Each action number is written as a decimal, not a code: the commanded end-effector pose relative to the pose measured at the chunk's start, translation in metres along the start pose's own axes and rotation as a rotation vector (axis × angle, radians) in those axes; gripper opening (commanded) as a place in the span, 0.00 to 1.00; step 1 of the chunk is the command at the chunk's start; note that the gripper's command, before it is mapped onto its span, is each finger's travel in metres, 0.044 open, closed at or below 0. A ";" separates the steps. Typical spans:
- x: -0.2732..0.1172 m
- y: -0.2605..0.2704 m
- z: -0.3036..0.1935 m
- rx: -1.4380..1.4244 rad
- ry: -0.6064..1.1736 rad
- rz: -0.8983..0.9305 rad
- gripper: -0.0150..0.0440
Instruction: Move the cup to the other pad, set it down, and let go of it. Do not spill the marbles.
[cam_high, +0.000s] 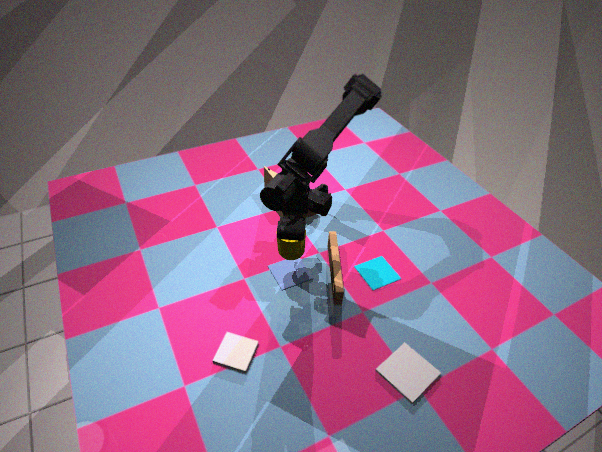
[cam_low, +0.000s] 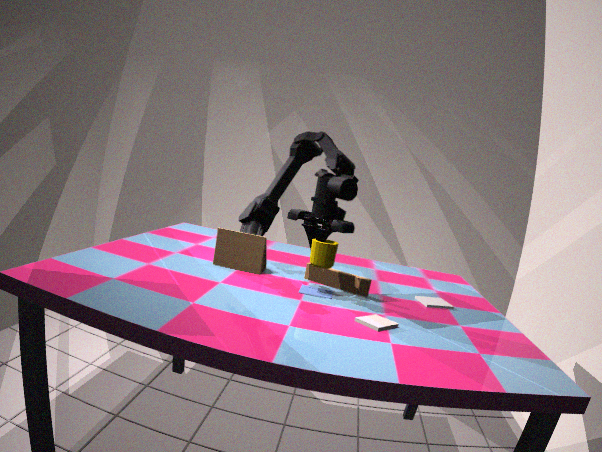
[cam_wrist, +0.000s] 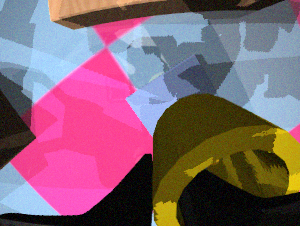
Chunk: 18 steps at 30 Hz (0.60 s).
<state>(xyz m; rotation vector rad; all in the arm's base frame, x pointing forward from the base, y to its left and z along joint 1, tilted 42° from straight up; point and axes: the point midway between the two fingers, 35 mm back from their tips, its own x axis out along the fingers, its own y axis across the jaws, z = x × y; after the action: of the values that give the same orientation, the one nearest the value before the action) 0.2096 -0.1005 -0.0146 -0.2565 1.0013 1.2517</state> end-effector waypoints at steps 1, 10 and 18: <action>-0.001 0.001 0.010 -0.001 -0.002 -0.004 0.25; -0.001 0.002 0.033 -0.004 0.000 -0.006 0.25; -0.001 0.003 0.053 -0.006 0.000 -0.006 0.25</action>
<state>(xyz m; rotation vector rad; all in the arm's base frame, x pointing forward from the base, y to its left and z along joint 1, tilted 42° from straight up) 0.2296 -0.0713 0.0114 -0.2664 1.0002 1.2531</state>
